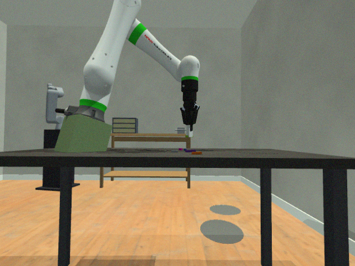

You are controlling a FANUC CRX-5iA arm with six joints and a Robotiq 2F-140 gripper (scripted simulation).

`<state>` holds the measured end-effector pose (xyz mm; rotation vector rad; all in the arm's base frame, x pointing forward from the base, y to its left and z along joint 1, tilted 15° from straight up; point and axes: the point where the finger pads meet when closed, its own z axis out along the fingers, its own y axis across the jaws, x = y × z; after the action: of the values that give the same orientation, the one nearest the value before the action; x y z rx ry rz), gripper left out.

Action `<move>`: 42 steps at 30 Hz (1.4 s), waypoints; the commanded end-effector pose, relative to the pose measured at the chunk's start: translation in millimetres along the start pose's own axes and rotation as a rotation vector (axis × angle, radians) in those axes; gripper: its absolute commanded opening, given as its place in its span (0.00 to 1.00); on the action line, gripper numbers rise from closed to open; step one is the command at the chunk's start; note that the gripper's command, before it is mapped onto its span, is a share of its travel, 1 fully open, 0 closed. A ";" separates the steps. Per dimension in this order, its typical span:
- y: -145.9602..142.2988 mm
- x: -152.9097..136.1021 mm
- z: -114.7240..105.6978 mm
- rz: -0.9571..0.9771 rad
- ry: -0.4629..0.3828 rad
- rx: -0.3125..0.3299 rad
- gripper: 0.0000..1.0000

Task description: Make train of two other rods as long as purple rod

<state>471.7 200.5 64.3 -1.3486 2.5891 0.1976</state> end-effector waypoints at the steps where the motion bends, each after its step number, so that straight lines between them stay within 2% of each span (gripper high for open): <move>1: -0.3 -0.5 17.7 0.000 -0.001 0.000 0.03; 4: -0.2 -0.6 31.1 0.000 -0.001 0.000 0.03; 6: -0.2 -0.6 31.1 0.000 -0.001 0.000 0.03; 16: -0.2 -0.7 57.7 0.000 -0.001 0.000 0.03; 42: -0.2 -0.7 59.4 0.000 -0.001 0.000 0.03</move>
<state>479.6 213.8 6.8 -1.3485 2.5888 0.1976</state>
